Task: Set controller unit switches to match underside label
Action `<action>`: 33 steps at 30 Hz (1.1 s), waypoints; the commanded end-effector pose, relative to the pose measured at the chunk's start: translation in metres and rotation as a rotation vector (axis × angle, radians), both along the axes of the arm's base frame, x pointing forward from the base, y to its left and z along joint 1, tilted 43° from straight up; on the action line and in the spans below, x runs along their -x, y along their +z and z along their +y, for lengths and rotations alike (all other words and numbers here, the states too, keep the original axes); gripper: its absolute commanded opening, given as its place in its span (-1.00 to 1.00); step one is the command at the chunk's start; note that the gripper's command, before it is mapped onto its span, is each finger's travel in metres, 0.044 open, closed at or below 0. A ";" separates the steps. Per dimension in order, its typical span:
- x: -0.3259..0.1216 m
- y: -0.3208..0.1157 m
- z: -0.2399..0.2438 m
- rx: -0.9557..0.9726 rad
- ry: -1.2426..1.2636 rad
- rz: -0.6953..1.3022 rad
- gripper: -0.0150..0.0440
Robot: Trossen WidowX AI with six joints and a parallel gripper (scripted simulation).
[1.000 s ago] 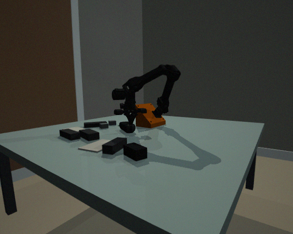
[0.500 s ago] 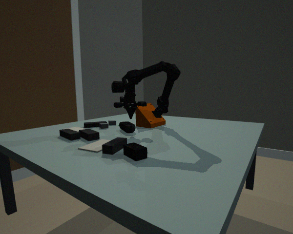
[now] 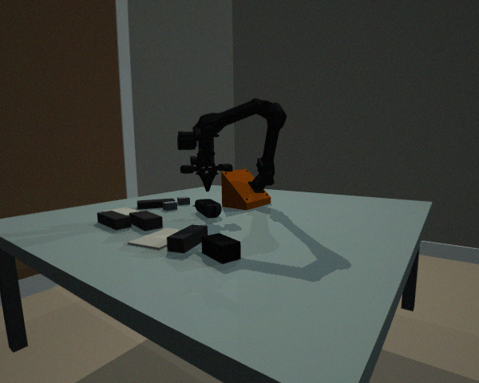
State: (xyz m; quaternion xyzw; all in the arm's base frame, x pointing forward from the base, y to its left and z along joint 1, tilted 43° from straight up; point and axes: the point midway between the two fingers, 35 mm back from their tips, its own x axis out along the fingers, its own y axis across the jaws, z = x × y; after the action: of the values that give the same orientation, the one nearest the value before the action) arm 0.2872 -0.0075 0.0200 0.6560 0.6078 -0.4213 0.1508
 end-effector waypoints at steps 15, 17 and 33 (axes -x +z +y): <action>0.001 -0.002 -0.002 0.003 0.006 -0.002 -0.49; 0.001 -0.002 -0.002 0.003 0.006 -0.002 -0.49; 0.041 -0.009 0.024 0.002 0.007 0.000 -0.49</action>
State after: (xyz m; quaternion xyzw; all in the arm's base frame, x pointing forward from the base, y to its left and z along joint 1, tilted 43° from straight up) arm 0.2679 0.0023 0.0161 0.6565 0.6067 -0.4188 0.1598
